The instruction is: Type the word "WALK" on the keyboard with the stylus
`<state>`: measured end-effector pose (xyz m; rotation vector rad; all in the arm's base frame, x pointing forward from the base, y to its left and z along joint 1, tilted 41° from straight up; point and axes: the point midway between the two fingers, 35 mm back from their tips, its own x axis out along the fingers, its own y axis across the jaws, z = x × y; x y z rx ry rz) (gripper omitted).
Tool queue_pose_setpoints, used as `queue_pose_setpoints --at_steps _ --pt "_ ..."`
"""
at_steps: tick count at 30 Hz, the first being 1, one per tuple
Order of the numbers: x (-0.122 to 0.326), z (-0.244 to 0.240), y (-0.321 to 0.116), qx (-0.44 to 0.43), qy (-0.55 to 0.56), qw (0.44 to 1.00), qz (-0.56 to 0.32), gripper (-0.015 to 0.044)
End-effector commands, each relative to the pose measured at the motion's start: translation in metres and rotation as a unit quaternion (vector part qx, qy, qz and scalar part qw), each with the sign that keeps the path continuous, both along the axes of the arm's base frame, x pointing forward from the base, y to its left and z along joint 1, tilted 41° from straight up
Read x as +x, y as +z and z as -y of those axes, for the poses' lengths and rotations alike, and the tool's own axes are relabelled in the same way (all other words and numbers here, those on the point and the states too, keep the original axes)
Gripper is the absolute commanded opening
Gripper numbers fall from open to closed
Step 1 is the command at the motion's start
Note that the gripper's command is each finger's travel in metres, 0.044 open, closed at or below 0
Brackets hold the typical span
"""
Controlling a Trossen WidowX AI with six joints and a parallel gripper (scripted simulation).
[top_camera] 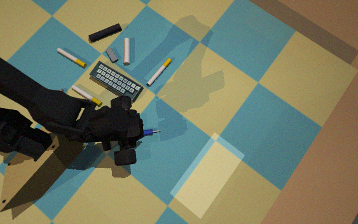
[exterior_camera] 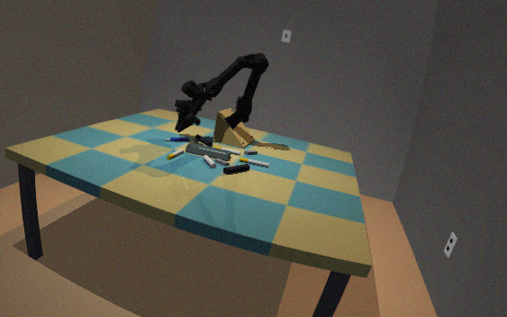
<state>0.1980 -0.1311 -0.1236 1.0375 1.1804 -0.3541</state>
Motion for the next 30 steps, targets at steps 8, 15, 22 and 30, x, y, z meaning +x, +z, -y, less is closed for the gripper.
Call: queue_pose_setpoints --at_steps 8,15,22,30 --pt "-0.0028 -0.0053 -0.0054 0.003 -0.001 1.0 -0.006 0.015" --pt "-0.0028 -0.0071 -0.0075 0.003 -0.001 1.0 -0.006 0.015" --pt "-0.0029 -0.0085 -0.0093 0.003 -0.001 1.0 -0.006 0.015" --pt "-0.0029 -0.0105 -0.0117 0.003 -0.001 1.0 -0.006 0.015"
